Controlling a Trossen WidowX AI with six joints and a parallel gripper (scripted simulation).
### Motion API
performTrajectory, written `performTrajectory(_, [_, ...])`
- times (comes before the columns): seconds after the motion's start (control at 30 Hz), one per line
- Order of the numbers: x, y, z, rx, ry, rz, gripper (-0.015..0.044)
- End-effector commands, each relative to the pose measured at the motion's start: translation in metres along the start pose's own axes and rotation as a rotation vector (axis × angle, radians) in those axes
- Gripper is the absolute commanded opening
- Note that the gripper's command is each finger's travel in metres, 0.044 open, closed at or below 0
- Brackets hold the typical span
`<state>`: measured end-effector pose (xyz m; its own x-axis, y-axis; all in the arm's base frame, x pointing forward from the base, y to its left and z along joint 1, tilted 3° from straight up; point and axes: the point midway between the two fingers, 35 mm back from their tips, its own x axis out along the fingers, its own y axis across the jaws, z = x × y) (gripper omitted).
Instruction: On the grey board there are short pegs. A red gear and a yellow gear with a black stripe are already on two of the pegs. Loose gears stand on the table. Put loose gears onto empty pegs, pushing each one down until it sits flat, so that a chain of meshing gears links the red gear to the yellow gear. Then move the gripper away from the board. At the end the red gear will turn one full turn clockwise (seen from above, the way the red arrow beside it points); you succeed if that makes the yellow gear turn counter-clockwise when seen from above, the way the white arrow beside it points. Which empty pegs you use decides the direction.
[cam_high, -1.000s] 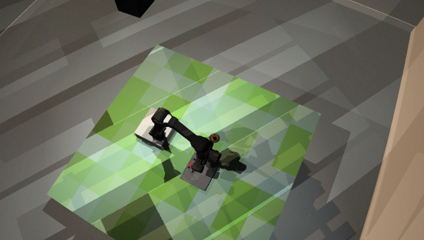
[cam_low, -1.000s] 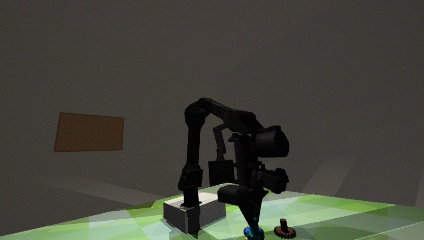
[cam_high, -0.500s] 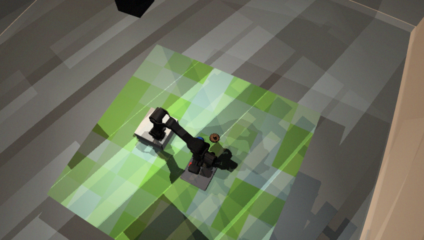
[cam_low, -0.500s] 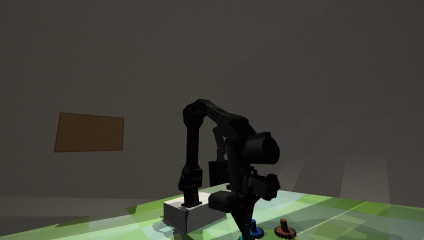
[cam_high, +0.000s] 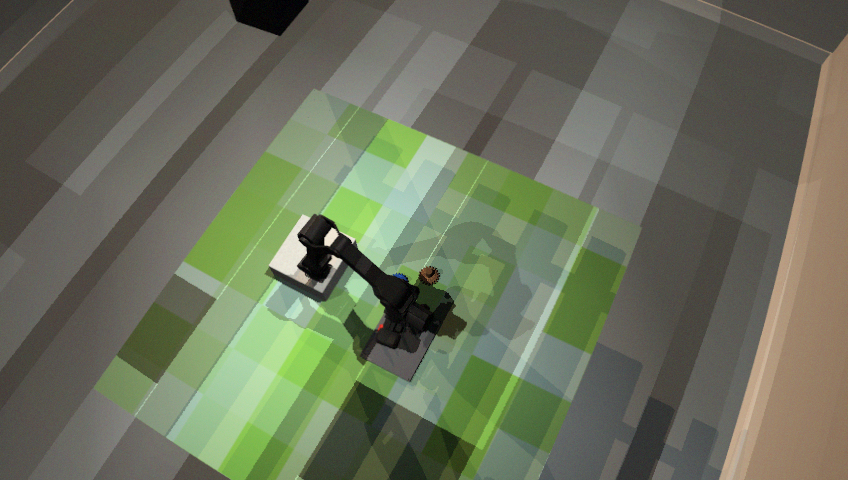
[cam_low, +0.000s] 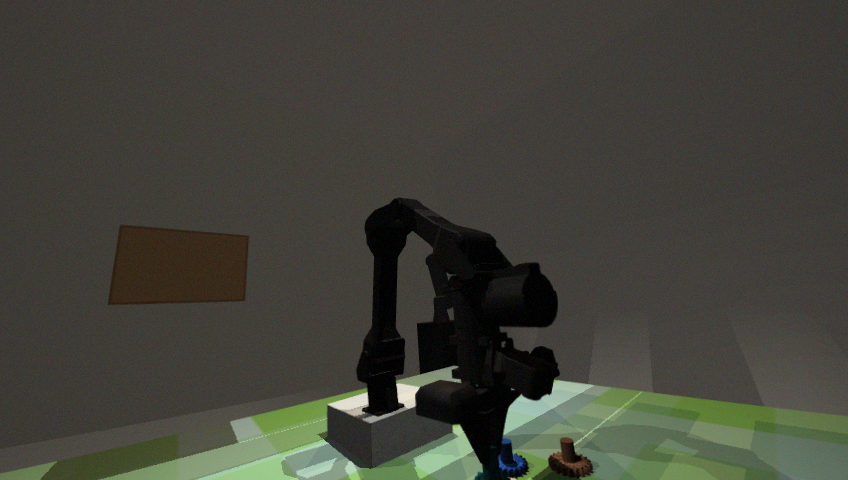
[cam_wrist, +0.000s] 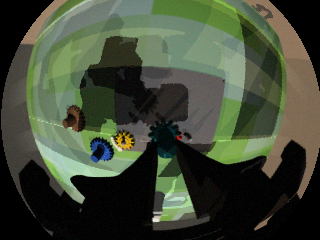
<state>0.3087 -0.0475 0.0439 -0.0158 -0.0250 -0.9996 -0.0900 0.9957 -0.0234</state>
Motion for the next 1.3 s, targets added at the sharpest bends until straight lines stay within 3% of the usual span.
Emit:
performTrajectory(0.0, [0.0, -0.001, 0.0, -0.003, -0.002, -0.005, 0.0])
performTrajectory(0.63, [0.022, -0.001, 0.0, -0.222, -0.002, -0.005, 0.0])
performTrajectory(1.27, [0.044, -0.001, 0.0, 0.185, -0.002, -0.005, 0.0])
